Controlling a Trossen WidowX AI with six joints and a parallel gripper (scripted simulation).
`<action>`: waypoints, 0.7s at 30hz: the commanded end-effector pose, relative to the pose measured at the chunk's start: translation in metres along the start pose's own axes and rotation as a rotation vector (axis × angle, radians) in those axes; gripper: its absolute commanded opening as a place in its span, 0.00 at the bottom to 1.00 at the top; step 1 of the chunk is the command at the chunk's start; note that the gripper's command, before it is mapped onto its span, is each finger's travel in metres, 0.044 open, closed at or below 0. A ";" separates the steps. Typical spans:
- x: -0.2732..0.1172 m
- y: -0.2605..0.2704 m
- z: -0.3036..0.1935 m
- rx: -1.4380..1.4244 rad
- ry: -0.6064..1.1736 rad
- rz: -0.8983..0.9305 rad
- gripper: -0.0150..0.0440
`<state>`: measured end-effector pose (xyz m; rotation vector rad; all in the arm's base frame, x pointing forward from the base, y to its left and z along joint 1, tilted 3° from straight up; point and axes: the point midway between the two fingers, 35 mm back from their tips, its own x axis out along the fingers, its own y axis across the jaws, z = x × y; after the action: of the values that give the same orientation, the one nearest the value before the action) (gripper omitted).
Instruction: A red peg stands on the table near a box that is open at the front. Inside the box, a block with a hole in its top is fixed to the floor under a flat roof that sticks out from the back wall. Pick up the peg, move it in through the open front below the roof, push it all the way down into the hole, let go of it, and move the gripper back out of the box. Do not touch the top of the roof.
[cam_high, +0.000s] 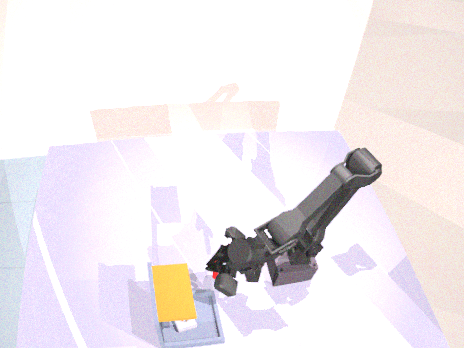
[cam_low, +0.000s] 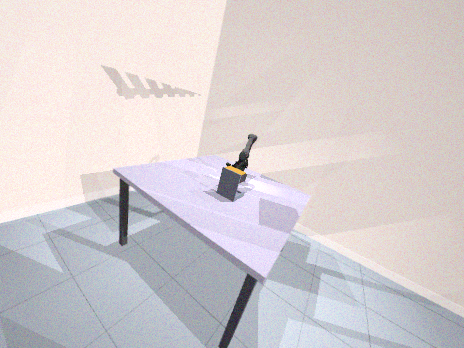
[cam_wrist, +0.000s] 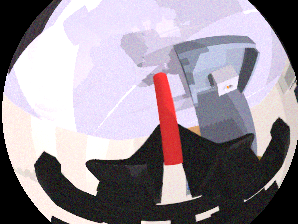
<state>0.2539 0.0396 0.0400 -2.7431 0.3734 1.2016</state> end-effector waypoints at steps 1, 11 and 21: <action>0.001 -0.010 -0.003 -0.010 0.004 -0.013 0.25; 0.002 -0.035 -0.005 -0.048 0.004 -0.052 0.25; 0.002 -0.061 -0.004 -0.085 0.004 -0.092 0.25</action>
<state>0.2714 0.0895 0.0414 -2.7947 0.2141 1.2213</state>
